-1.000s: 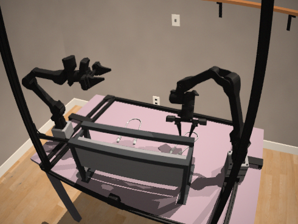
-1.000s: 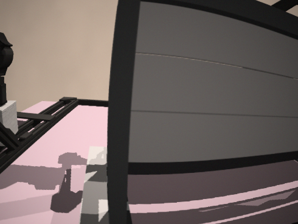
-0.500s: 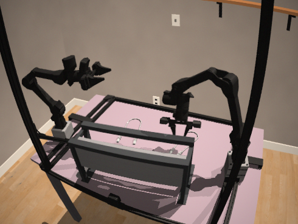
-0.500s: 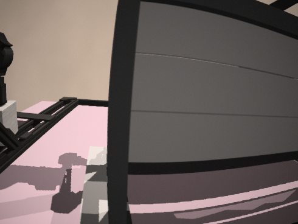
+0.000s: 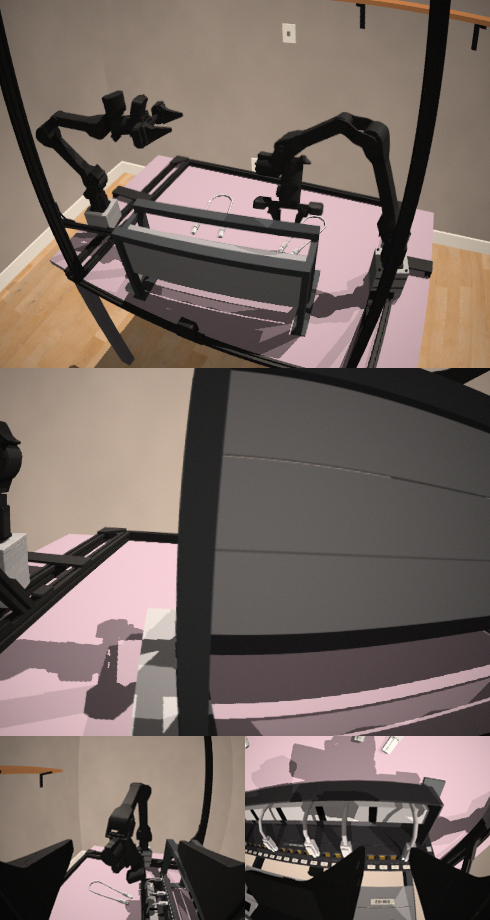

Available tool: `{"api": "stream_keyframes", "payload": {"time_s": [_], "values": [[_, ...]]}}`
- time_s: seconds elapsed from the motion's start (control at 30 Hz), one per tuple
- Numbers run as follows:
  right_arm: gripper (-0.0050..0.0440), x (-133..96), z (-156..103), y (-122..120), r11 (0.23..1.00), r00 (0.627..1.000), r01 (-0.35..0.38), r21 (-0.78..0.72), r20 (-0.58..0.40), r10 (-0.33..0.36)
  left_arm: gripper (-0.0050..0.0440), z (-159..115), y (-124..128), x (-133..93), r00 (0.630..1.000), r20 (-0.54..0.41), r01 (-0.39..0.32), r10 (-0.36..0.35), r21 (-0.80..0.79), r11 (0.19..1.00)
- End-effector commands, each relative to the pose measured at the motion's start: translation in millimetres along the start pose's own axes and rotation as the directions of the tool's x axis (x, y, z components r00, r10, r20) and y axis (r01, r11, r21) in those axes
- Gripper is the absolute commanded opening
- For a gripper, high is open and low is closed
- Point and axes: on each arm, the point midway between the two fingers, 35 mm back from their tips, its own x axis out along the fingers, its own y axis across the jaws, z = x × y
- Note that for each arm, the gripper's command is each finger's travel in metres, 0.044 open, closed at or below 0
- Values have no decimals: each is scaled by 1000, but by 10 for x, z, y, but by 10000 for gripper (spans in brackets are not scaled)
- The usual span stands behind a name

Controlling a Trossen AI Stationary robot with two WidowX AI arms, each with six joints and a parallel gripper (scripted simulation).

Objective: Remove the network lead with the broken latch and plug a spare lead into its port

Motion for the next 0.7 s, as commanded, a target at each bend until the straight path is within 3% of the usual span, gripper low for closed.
{"api": "stream_keyframes", "payload": {"time_s": [0.0,0.67], "values": [[176,205,-373,401,1000,998,-17,4,60,16,440,0,0,0,1000,0,0,0,0,1000],[176,232,-418,453,1000,997,-18,9,70,18,440,0,0,0,1000,0,0,0,0,1000]]}}
